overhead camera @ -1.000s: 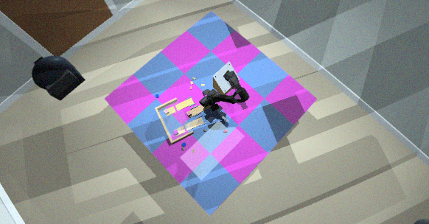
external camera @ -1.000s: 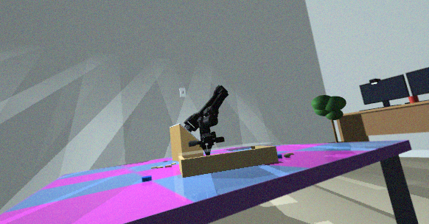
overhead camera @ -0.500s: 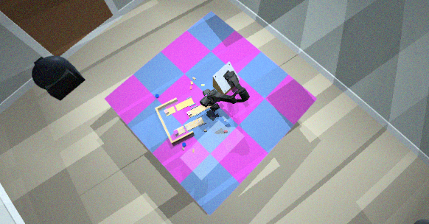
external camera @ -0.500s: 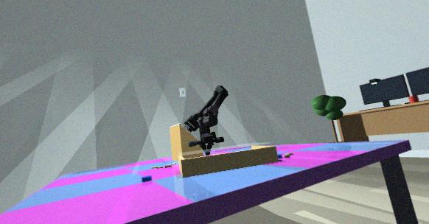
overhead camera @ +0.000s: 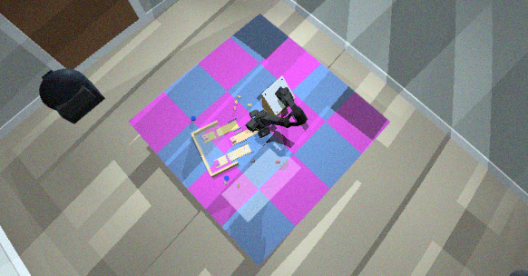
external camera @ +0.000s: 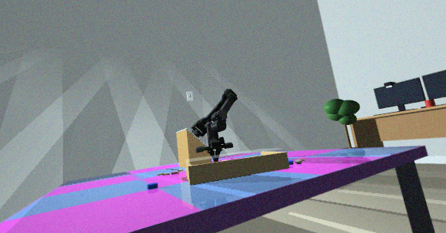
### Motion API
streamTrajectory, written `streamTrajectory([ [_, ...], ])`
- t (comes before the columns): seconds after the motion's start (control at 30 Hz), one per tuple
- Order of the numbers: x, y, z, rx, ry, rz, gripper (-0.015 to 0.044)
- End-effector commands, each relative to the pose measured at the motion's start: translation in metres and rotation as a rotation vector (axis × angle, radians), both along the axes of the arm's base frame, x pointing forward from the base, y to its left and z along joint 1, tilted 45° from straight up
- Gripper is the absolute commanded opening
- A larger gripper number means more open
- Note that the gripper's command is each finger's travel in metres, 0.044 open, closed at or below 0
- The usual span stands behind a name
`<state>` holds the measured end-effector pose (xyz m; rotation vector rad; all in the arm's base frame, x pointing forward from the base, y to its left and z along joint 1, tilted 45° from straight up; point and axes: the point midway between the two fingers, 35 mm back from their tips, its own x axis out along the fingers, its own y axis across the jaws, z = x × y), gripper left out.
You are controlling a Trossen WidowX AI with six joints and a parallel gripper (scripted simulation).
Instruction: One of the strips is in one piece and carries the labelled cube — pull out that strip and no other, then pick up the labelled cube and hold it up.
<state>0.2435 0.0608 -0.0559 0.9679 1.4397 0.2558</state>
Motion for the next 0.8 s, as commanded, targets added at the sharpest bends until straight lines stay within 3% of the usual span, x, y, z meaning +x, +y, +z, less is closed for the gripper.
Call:
streamTrajectory([
  [0.0,0.000,-0.005,0.004,-0.001,0.006,0.004,0.0000],
  [0.13,-0.004,-0.028,0.028,0.009,0.032,0.022,0.0000],
  [0.33,-0.007,-0.029,0.029,0.010,0.033,0.023,0.0000],
  [0.77,0.040,-0.049,0.025,-0.010,-0.048,0.104,0.0341],
])
